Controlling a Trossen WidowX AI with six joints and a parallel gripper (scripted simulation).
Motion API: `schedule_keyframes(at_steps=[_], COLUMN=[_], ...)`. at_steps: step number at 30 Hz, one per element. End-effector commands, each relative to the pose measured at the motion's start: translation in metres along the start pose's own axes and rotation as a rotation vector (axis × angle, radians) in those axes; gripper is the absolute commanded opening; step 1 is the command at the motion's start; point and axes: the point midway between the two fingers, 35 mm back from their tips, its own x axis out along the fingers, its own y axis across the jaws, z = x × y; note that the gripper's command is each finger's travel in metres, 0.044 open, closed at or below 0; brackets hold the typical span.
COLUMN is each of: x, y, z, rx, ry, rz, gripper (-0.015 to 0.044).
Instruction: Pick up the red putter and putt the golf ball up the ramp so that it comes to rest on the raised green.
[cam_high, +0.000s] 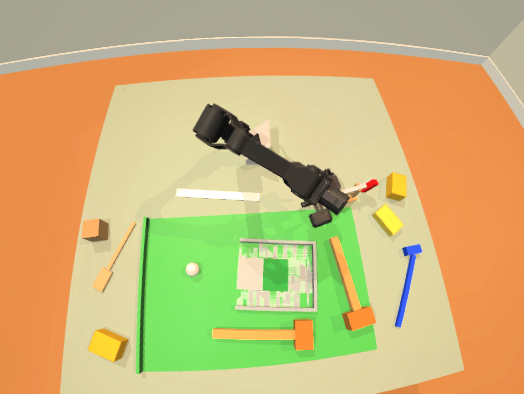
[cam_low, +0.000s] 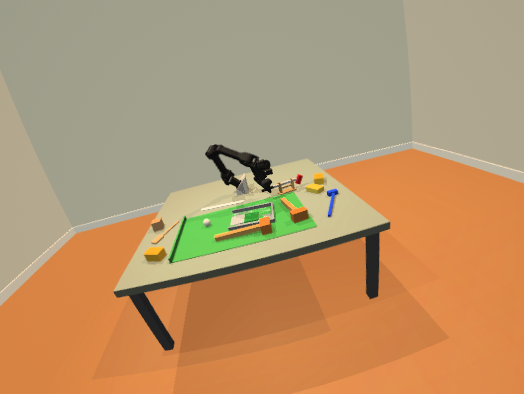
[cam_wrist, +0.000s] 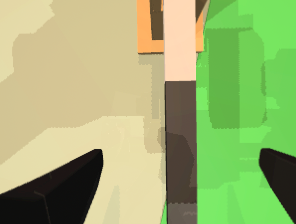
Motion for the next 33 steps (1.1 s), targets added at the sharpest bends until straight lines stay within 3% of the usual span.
schedule_keyframes(at_steps=[1, 11, 26, 33], x=[0.007, 0.019, 0.016, 0.016], y=[0.001, 0.001, 0.001, 0.000], z=[-0.003, -0.006, -0.005, -0.005], rx=[-0.005, -0.005, 0.001, 0.001], ry=[0.006, 0.006, 0.002, 0.002], rz=[0.002, 0.002, 0.003, 0.003], gripper=[0.0440, 0.0440, 0.0046, 0.0000])
